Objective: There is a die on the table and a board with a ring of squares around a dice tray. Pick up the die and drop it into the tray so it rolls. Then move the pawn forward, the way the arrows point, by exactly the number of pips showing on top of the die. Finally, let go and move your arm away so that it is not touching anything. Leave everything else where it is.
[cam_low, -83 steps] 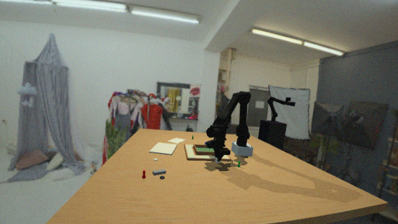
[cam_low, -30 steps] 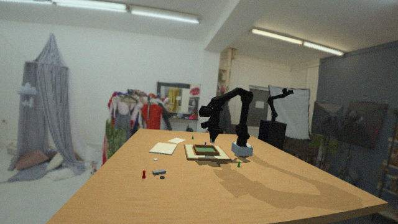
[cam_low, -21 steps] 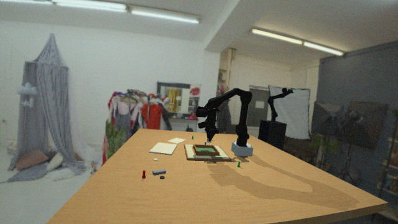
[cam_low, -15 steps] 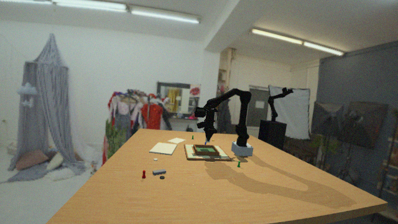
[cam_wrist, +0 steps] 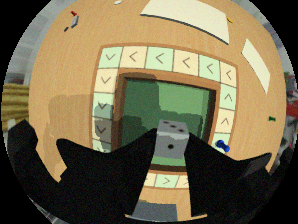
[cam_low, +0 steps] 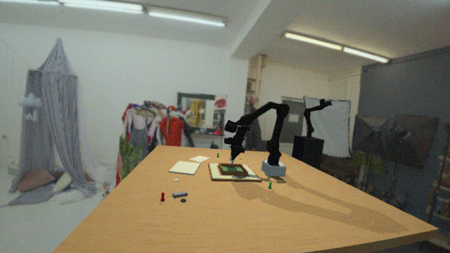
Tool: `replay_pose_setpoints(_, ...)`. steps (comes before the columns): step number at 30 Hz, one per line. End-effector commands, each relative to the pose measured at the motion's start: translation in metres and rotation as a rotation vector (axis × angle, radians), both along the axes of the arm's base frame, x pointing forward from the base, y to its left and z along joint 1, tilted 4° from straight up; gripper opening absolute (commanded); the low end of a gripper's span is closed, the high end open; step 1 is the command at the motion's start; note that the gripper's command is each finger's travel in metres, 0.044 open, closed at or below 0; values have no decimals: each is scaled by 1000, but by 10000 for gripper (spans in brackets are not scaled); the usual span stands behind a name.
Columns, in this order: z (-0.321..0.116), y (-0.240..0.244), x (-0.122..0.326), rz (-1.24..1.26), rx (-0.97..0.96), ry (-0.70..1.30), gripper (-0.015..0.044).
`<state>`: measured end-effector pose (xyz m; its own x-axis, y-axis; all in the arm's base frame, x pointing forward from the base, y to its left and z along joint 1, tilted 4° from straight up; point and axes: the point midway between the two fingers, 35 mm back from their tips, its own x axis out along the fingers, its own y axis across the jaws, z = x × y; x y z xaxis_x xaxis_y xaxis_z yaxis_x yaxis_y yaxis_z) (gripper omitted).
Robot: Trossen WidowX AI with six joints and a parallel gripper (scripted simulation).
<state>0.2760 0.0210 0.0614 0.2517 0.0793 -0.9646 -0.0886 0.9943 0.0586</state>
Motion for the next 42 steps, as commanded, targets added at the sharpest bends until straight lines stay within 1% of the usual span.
replay_pose_setpoints(1,-2,1,2,-13,15,-129,0)
replay_pose_setpoints(14,-6,0,4,-39,62,-568,0)
replay_pose_setpoints(16,-6,0,4,-41,67,-612,0)
replay_pose_setpoints(21,-2,-1,2,-41,67,-618,0)
replay_pose_setpoints(28,32,-5,-25,-41,67,-616,0)
replay_pose_setpoints(42,30,-6,-26,-46,66,-615,0)
